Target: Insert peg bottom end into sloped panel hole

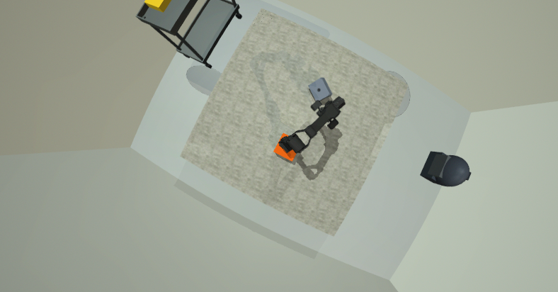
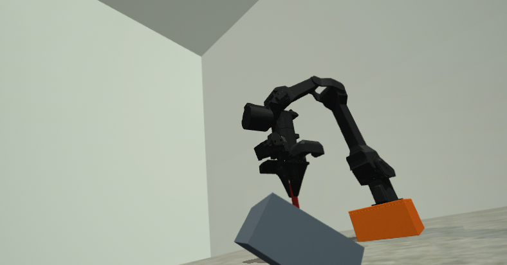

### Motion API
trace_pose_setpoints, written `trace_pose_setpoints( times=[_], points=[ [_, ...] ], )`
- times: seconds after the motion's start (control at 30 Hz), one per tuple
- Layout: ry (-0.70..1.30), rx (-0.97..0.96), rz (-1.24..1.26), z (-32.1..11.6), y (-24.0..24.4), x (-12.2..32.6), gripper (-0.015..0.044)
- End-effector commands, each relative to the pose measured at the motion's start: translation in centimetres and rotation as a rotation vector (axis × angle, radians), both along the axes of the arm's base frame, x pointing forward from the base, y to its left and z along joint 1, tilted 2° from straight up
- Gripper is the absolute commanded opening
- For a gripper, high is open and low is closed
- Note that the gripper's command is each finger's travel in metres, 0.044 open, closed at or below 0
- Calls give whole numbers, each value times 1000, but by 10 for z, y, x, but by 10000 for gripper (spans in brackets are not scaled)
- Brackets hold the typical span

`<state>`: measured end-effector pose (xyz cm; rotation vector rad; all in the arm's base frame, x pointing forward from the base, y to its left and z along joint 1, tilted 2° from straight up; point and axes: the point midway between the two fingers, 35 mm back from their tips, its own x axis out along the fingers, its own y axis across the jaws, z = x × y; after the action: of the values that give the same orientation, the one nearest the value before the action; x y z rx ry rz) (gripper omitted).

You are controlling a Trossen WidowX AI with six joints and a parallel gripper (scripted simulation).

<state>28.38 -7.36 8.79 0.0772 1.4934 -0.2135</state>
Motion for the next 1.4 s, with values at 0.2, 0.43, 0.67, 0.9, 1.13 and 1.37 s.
trace_pose_setpoints(
  times=[0.2, 0.43, 0.67, 0.9, 1.13, 1.37],
  points=[
    [-14, -42, 76, 1, 7, 6, 0],
    [-25, -69, 131, 2, 14, 11, 0],
    [-37, -96, 185, 3, 20, 15, 0],
    [-50, -123, 238, 4, 27, 20, 0],
    [-63, -151, 291, 5, 34, 24, 0],
    [-76, -178, 343, 6, 42, 28, 0]
  ],
)
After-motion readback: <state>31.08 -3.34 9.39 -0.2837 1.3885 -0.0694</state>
